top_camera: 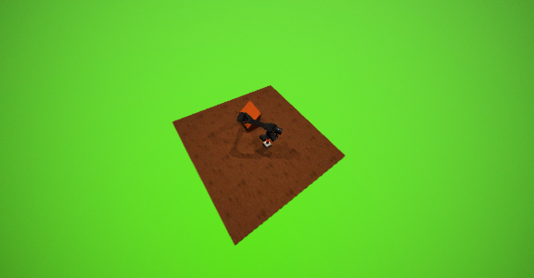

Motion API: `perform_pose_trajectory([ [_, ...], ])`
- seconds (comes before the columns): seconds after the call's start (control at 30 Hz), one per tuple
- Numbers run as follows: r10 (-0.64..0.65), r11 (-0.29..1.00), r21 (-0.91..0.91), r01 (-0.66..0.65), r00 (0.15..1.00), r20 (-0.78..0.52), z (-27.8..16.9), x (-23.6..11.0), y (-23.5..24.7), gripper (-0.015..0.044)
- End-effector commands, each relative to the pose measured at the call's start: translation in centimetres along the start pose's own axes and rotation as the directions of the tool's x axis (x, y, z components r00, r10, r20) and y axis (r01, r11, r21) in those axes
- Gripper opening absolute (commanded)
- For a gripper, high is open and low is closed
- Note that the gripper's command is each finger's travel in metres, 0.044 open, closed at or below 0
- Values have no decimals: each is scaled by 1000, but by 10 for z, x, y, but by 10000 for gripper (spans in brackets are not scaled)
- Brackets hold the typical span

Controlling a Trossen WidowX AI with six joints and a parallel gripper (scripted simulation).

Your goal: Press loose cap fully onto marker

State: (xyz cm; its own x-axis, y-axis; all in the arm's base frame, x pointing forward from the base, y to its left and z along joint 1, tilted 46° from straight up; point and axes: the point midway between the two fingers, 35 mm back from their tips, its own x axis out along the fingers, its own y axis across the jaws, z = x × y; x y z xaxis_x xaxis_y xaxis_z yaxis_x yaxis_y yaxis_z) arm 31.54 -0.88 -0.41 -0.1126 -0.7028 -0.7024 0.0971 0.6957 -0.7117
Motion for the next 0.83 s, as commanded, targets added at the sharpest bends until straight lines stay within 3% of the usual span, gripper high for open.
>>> perform_pose_trajectory([
  [0.0,12,1000,5,-12,1000,23,4,-52,4,0],
  [0.07,10,1000,5,-10,1000,22,1,-71,3,0],
  [0.2,10,1000,5,-10,1000,22,1,-74,3,0],
  [0.73,10,1000,5,-10,1000,22,1,-74,3,420],
  [0.8,10,1000,5,-10,1000,22,1,-74,3,440],
])
